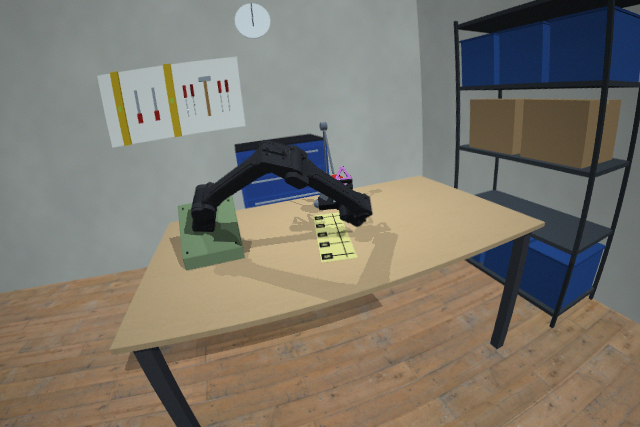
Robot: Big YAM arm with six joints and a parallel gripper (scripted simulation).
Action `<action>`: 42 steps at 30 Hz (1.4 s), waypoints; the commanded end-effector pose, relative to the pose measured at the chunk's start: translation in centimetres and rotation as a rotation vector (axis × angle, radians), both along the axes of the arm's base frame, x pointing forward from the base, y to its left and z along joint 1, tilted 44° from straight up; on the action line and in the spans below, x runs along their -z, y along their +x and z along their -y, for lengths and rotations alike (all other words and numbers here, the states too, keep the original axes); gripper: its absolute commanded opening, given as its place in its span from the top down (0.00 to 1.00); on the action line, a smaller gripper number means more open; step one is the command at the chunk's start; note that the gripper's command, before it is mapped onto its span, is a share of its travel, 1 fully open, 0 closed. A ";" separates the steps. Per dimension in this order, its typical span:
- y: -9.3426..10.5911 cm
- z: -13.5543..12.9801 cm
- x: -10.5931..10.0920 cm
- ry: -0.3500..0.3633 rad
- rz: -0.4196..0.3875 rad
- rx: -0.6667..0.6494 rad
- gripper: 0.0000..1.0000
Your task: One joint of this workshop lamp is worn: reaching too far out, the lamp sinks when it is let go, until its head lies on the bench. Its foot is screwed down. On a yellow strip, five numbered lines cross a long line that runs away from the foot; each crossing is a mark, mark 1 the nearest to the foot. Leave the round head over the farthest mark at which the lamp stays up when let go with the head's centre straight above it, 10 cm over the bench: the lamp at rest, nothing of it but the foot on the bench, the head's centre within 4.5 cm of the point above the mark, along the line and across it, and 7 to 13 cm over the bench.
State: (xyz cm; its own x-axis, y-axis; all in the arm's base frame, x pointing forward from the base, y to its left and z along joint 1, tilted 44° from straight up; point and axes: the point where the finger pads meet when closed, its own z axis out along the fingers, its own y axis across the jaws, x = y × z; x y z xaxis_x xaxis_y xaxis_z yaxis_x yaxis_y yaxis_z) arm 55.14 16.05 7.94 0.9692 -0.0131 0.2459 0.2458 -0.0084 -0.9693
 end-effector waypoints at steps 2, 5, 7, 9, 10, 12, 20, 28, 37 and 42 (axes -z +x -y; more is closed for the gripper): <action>-0.1 -2.1 -0.3 -0.142 -0.161 0.152 0.00; -0.2 -2.1 -0.2 -0.142 -0.162 0.152 0.00; -0.2 -2.1 -0.2 -0.142 -0.163 0.152 0.00; -0.2 -2.1 -0.2 -0.142 -0.163 0.152 0.00; -0.2 -2.1 -0.2 -0.142 -0.163 0.152 0.00; -0.2 -2.1 -0.1 -0.142 -0.164 0.152 0.00; -0.2 -2.1 -0.1 -0.142 -0.166 0.152 0.00; -0.1 -1.8 -0.1 -0.118 -0.139 0.127 0.00; -0.1 -1.6 -0.3 -0.072 -0.085 0.076 0.00; -0.3 -3.3 -0.4 -0.046 -0.054 0.047 0.00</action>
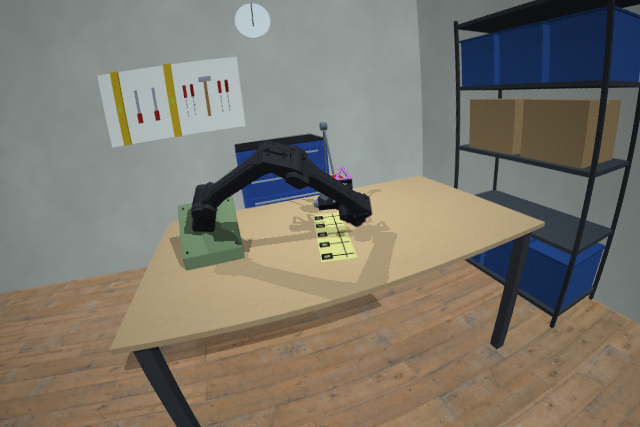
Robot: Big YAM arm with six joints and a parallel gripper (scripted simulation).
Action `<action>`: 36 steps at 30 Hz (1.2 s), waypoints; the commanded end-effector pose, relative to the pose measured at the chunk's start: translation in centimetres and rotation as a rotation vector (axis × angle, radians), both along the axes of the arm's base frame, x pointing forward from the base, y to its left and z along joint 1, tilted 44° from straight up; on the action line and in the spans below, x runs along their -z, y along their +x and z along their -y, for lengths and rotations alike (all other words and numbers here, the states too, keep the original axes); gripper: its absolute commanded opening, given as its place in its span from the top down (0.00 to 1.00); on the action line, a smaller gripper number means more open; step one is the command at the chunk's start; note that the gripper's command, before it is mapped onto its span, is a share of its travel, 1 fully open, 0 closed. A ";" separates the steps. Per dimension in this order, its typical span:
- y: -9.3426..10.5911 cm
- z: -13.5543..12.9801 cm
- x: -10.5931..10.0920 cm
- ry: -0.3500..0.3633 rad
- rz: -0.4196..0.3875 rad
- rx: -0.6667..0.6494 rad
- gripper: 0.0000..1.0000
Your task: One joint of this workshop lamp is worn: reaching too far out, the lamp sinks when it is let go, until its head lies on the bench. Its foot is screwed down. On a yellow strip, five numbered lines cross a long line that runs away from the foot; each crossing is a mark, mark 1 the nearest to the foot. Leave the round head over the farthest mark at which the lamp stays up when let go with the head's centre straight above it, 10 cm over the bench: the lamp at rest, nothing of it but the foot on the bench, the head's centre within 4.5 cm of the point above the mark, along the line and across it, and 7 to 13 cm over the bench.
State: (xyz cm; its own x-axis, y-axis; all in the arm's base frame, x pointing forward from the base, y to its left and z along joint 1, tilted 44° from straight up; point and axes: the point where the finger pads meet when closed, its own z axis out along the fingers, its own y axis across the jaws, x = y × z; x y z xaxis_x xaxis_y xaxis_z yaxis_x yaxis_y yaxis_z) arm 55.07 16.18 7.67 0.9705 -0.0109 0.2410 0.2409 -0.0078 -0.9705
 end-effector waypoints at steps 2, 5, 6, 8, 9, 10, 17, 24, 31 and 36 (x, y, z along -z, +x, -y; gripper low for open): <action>-0.3 -3.8 -0.8 -0.036 -0.036 0.038 0.00; -0.3 -4.8 -0.9 -0.021 -0.018 0.020 0.00; -0.4 -5.1 -0.9 -0.015 -0.011 0.014 0.00; -0.4 -5.8 -1.0 -0.005 0.001 0.003 0.00; -0.4 -6.1 -1.0 0.000 0.007 -0.003 0.00; -0.4 -6.1 -1.0 0.000 0.007 -0.003 0.00; -0.5 -5.6 -1.0 -0.030 -0.020 0.004 0.00; -0.6 -5.0 -1.0 -0.065 -0.052 0.011 0.00; -0.6 -5.0 -1.0 -0.075 -0.061 0.011 0.00; -0.7 -5.2 -1.0 -0.075 -0.060 0.007 0.00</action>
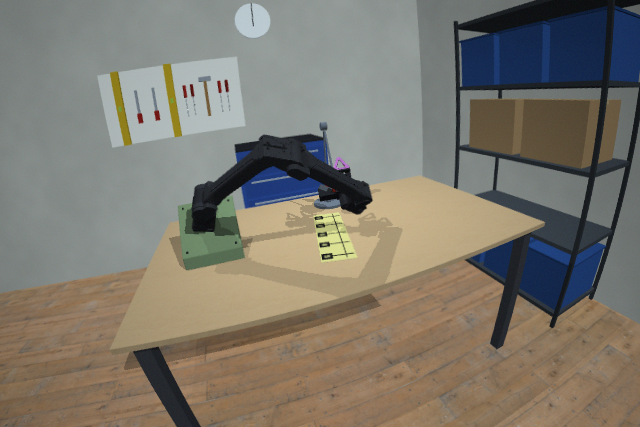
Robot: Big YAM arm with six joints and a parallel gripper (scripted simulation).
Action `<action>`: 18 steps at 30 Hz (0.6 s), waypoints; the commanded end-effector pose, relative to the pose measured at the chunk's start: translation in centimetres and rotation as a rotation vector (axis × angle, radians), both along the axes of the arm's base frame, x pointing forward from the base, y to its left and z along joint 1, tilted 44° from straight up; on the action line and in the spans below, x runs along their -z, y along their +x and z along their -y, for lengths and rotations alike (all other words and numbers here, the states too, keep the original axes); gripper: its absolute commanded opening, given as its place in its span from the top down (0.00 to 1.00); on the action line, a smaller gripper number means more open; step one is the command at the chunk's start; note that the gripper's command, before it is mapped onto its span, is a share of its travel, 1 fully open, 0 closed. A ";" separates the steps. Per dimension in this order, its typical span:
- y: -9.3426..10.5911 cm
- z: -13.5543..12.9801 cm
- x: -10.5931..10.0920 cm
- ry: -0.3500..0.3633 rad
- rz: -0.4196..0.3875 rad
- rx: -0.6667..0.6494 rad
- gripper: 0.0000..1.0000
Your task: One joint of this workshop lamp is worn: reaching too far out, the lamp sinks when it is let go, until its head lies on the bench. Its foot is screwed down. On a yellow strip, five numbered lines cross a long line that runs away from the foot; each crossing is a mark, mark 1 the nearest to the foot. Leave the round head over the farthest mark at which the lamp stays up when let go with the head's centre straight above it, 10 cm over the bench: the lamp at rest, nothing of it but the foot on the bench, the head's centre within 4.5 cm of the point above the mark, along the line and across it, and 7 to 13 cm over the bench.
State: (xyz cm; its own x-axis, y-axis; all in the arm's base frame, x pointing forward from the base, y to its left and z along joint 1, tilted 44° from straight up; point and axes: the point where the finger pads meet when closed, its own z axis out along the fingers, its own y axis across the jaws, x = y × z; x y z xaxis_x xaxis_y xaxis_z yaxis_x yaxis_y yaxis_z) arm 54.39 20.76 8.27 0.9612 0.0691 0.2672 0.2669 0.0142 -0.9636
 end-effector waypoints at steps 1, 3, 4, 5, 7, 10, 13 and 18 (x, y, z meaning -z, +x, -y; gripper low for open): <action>0.0 -0.7 -0.4 -0.078 -0.083 0.090 0.00; 0.0 -0.8 -0.4 -0.078 -0.083 0.088 0.00; 0.0 -0.8 -0.4 -0.078 -0.083 0.087 0.00; 0.0 -0.9 -0.4 -0.078 -0.082 0.087 0.00; -0.1 -1.0 -0.4 -0.078 -0.082 0.085 0.00; -0.1 -1.3 -0.5 -0.073 -0.076 0.079 0.00; -0.1 -2.4 -0.6 -0.057 -0.058 0.061 0.00; -0.2 -4.2 -0.8 -0.031 -0.028 0.031 0.00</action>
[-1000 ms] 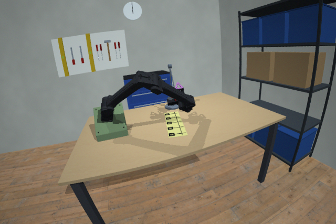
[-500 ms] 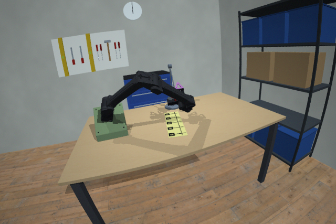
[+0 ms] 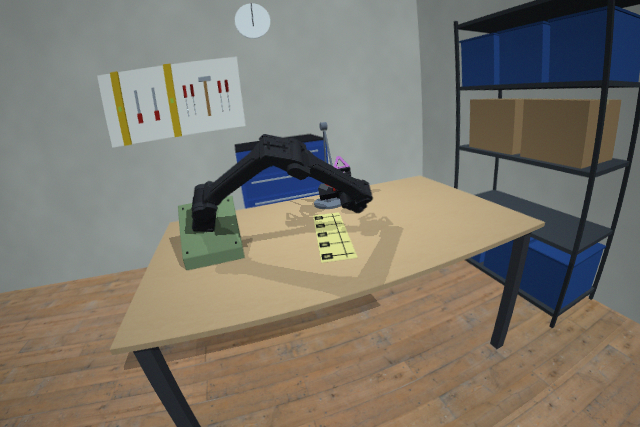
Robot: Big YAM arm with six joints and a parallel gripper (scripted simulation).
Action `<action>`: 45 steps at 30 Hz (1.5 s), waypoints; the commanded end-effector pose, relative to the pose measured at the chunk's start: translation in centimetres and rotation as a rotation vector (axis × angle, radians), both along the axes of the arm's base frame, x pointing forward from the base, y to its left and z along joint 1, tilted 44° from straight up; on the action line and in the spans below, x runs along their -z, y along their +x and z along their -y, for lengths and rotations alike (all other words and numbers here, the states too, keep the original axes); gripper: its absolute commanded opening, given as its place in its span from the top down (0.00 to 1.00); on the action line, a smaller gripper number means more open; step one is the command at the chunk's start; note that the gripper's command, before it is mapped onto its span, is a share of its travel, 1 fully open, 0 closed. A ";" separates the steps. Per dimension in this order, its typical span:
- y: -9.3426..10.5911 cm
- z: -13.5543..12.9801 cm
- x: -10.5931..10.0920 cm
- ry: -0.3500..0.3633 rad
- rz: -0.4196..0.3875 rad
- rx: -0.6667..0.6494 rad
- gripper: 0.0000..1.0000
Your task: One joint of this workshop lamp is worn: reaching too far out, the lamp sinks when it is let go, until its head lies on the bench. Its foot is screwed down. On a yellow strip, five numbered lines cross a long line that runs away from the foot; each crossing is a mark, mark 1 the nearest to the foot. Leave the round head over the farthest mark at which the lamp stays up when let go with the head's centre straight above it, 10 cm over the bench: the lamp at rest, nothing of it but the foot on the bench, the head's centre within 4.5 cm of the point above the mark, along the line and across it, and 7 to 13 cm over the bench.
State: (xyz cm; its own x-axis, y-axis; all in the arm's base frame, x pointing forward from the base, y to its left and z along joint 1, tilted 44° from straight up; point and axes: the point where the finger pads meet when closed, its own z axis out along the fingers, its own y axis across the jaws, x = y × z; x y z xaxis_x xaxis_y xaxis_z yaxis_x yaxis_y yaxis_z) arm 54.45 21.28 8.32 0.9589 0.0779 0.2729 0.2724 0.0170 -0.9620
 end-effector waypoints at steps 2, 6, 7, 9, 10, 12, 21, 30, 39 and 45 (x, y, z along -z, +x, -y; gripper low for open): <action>-0.3 -4.3 -0.8 -0.021 -0.022 0.028 0.00; -0.3 -5.8 -1.0 0.001 0.002 0.004 0.00; -0.3 -5.8 -1.0 0.001 0.002 0.004 0.00; -0.3 -5.6 -0.9 -0.004 -0.002 0.005 0.00; -0.3 -5.5 -0.9 -0.009 -0.006 0.007 0.00; -0.3 -5.3 -0.9 -0.019 -0.013 0.010 0.00; -0.3 -4.2 -0.8 -0.064 -0.046 0.025 0.00; -0.4 -4.2 -0.8 -0.074 -0.053 0.023 0.00; -0.6 -4.7 -0.8 -0.073 -0.051 0.014 0.00; -0.6 -5.5 -0.9 -0.058 -0.033 -0.005 0.00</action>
State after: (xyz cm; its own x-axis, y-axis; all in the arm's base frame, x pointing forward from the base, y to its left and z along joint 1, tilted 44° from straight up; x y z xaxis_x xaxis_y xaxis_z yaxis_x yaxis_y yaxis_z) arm 53.91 25.40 8.69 0.9421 0.1469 0.3016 0.2988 0.0413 -0.9534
